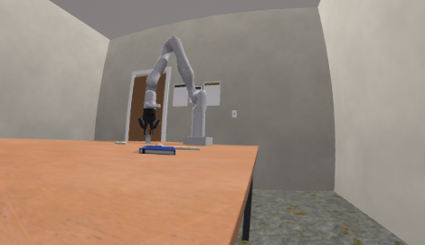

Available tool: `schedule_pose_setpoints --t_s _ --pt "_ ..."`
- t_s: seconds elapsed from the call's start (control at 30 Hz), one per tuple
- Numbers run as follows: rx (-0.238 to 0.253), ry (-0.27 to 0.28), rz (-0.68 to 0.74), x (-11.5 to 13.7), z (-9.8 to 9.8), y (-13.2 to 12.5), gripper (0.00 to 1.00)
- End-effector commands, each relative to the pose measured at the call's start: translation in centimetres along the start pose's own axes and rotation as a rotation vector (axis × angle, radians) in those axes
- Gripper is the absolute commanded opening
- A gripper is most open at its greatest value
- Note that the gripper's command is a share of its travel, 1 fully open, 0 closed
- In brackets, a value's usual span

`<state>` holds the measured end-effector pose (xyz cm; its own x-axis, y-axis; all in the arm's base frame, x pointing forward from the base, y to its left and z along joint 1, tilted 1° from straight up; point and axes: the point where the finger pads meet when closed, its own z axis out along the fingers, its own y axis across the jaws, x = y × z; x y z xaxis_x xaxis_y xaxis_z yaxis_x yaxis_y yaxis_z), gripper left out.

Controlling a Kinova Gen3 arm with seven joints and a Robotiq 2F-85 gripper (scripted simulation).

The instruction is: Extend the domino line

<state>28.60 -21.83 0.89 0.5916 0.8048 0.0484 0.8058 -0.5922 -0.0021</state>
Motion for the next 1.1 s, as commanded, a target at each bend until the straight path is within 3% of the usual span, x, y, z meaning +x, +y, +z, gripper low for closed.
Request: schedule_pose_setpoints --t_s 0.0,1.07 --pt "-0.001 0.005 0.0 -0.03 -0.04 0.04 0.35" --pt "-0.001 0.059 0.0 -0.39 -0.05 0.04 0.35"
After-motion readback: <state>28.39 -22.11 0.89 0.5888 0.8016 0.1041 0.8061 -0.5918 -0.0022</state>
